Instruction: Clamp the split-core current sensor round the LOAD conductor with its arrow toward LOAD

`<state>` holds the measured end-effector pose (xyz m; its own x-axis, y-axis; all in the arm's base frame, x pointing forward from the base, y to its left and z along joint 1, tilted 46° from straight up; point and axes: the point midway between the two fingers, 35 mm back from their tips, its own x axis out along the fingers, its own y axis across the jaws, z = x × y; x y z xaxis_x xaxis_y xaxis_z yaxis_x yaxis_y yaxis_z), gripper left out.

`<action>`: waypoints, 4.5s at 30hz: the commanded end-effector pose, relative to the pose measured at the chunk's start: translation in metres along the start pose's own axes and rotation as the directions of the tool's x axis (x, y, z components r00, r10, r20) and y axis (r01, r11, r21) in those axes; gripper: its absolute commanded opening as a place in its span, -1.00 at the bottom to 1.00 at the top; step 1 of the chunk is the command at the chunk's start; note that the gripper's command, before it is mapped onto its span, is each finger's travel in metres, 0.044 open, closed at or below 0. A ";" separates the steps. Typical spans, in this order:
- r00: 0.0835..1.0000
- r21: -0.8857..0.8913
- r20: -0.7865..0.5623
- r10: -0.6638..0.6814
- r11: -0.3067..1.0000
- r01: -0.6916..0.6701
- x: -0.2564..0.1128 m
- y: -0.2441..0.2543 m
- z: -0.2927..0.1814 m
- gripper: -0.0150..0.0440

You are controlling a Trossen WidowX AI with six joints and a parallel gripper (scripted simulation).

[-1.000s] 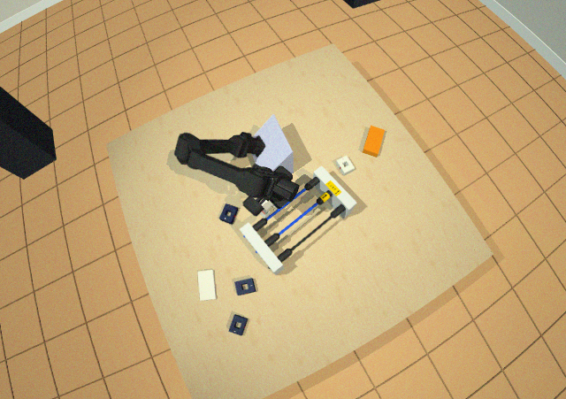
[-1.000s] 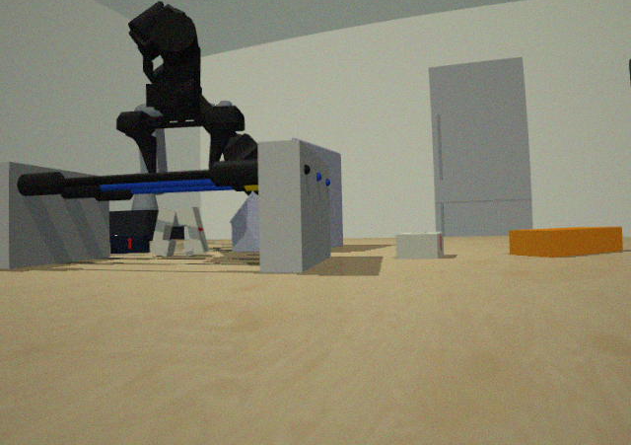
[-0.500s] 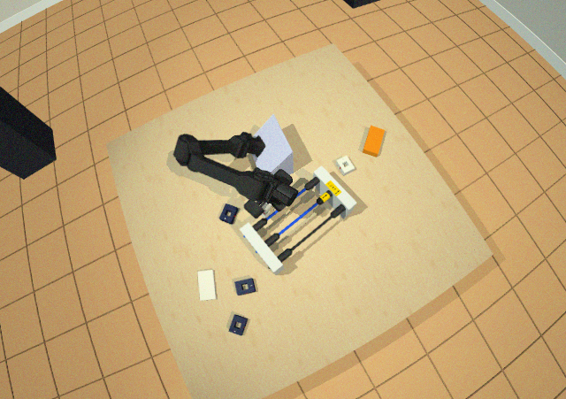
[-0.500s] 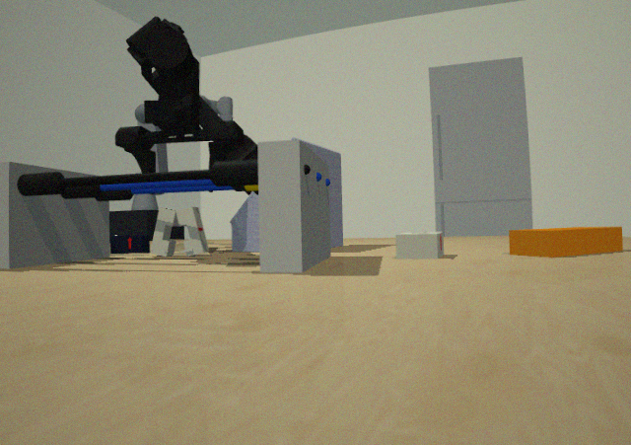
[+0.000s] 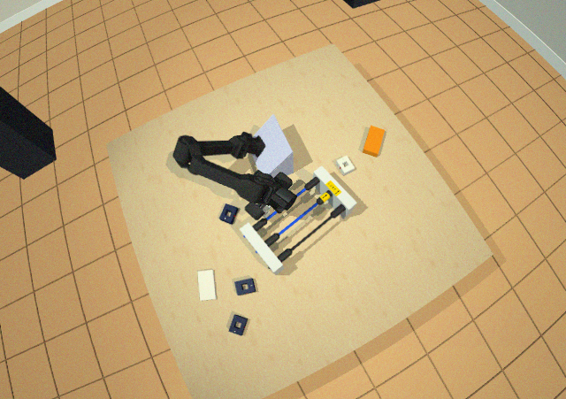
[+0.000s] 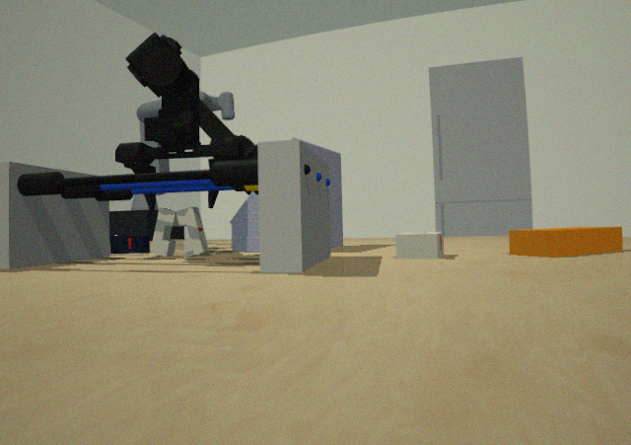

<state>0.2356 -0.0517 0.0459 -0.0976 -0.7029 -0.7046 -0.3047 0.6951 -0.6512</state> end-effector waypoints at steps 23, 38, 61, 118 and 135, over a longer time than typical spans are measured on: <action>1.000 0.000 -0.001 0.000 1.000 0.000 0.004 0.000 0.000 0.22; 1.000 -0.005 0.002 0.003 1.000 -0.003 -0.063 0.000 0.004 -0.49; 0.997 -0.396 0.072 -0.013 0.917 0.040 -0.102 0.000 -0.001 -0.49; 0.965 -0.955 0.258 -0.039 0.140 0.261 -0.086 -0.014 0.092 -0.49; 0.965 -0.955 0.258 -0.041 0.140 0.261 -0.060 -0.015 0.098 -0.49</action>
<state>0.3385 -0.0019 0.0736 0.1607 -0.6638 -0.7304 -0.9742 -0.2253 -0.0096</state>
